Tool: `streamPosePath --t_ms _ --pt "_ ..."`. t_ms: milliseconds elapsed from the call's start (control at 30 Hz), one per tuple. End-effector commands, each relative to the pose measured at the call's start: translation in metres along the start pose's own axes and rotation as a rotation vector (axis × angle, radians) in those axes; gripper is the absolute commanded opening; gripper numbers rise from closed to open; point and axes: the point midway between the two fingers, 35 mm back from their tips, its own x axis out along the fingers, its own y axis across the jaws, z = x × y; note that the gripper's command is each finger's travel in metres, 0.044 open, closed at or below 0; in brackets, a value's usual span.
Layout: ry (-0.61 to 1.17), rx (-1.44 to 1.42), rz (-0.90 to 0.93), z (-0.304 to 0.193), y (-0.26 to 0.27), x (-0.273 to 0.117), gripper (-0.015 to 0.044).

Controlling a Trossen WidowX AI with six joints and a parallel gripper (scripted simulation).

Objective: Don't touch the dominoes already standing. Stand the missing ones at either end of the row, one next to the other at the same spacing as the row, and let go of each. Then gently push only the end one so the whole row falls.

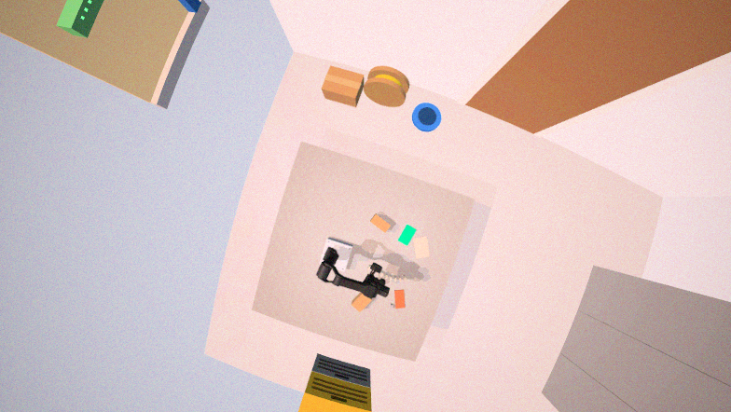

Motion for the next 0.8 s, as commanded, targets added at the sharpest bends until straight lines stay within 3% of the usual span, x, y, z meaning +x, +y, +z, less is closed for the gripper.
streamPosePath --t_ms 0,100,567,767 --pt "0.006 -0.005 0.001 -0.003 0.0 -0.008 0.044" --pt "0.007 -0.148 0.001 -0.006 0.0 -0.002 0.0361" --pt "0.005 -1.507 0.012 -0.041 0.0 0.054 0.0" --pt "0.004 -1.571 0.013 -0.042 0.0 0.056 0.0"
